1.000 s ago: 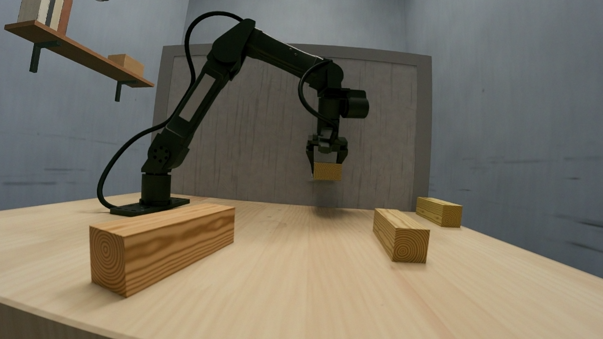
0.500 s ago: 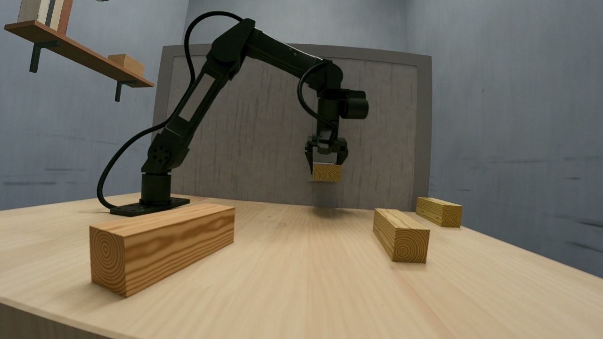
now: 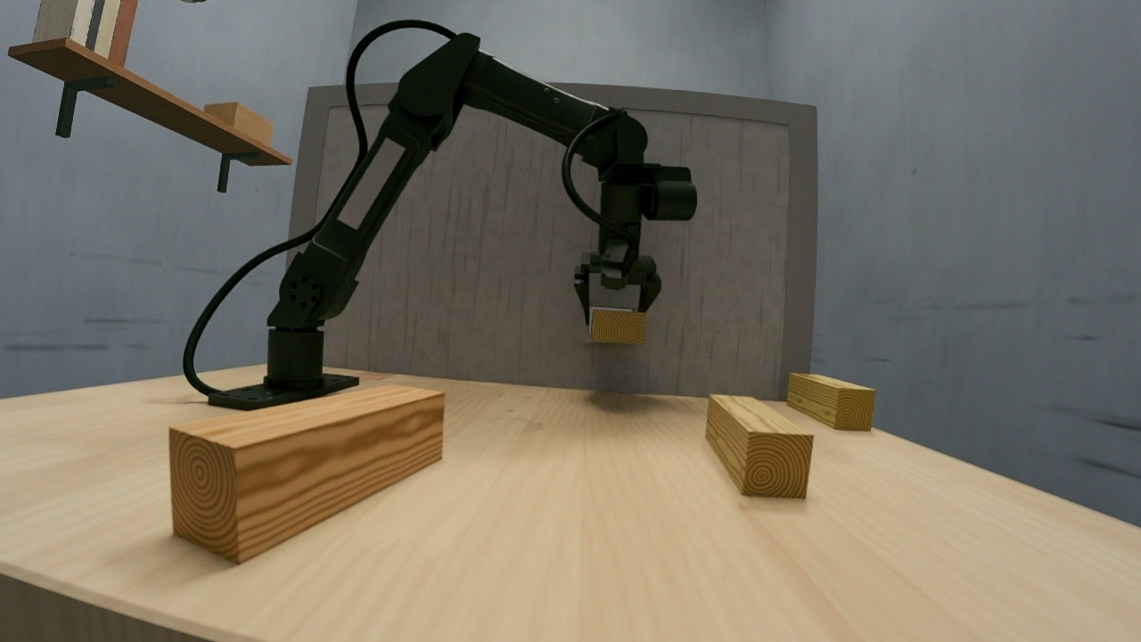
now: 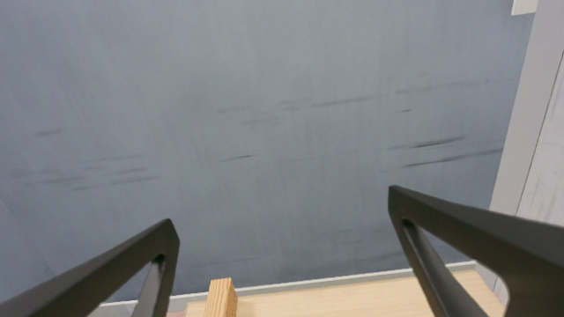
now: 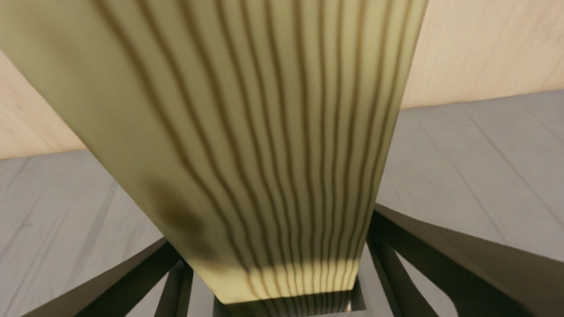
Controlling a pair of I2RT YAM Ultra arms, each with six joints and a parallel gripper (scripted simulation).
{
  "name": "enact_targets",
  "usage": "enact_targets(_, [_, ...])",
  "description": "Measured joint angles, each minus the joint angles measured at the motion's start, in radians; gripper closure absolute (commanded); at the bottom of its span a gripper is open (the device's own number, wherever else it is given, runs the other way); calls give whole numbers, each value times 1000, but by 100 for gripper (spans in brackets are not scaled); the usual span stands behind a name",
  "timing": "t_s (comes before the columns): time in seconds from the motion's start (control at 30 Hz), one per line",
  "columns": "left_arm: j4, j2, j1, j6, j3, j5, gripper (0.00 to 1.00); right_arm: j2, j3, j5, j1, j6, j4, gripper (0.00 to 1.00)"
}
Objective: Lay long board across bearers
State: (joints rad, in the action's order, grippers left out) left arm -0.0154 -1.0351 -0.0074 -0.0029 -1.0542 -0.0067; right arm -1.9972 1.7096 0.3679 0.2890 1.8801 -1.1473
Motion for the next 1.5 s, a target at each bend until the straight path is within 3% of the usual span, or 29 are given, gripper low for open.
enact_targets(0.53, [0, 0, 0, 0, 0, 0, 0, 2, 42, 0, -4, -6, -48, 22])
enact_targets(0.97, [0, 0, 0, 0, 0, 0, 0, -7, 266, 4, -35, -28, -239, 22])
enact_targets(1.5, [0, 0, 0, 0, 0, 0, 0, 2, 248, 4, -33, -31, -245, 22])
